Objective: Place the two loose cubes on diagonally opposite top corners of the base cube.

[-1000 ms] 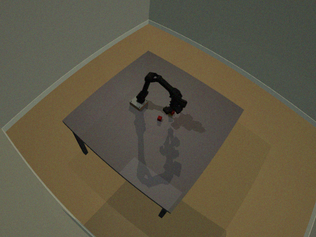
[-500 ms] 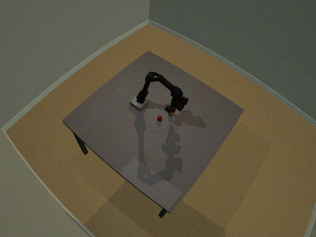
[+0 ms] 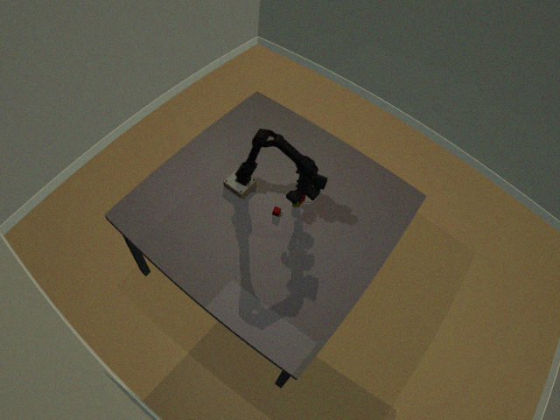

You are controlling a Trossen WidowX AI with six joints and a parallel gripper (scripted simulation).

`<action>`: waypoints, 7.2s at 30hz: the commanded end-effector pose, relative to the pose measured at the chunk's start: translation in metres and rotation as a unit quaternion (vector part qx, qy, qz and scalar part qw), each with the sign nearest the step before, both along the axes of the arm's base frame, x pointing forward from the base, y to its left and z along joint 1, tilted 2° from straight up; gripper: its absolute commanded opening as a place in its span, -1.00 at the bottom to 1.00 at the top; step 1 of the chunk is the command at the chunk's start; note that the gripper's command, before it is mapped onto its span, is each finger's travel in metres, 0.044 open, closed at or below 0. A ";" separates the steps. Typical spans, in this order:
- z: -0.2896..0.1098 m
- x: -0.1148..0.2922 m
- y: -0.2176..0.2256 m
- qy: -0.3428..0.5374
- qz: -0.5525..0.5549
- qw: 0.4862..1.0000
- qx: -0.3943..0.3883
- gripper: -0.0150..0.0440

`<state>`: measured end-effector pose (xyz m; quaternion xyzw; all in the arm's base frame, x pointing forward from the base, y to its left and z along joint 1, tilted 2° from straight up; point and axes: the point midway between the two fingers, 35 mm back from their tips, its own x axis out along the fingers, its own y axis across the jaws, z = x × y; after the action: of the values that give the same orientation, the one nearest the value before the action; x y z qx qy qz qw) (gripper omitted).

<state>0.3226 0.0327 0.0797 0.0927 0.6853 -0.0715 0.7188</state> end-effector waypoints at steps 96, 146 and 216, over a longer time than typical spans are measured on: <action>-0.003 -0.078 -0.102 0.014 -0.568 0.822 0.021 0.41; -0.051 -0.075 -0.102 0.014 -0.568 0.822 0.021 -0.14; 0.046 -0.045 -0.001 0.005 -0.054 0.999 0.001 -0.14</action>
<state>0.2739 0.0213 0.1246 0.1679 0.6788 -0.1467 0.6996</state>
